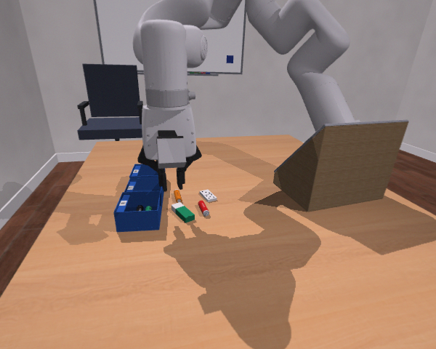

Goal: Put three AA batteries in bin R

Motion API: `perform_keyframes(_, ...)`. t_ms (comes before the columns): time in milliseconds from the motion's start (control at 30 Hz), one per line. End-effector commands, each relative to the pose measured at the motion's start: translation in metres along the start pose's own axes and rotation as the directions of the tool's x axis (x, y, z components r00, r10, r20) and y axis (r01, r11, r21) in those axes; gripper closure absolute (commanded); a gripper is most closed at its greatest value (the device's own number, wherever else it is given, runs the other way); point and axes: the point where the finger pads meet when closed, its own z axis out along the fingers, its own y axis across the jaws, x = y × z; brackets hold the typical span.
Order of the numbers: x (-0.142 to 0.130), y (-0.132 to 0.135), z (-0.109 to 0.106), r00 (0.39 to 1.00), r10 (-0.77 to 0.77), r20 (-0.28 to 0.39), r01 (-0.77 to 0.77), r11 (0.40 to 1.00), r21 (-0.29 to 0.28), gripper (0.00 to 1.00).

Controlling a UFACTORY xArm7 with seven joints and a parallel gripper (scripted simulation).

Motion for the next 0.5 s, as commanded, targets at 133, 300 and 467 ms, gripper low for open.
perform_keyframes(133,0.0,-0.073,-0.007,1.0,-0.011,-0.008,0.011,1.0,-0.013,0.72)
perform_keyframes(300,-0.001,-0.089,-0.007,1.0,-0.011,-0.008,0.011,1.0,-0.013,0.72)
perform_keyframes(467,-0.001,-0.088,-0.007,1.0,-0.011,-0.008,0.011,1.0,-0.013,0.72)
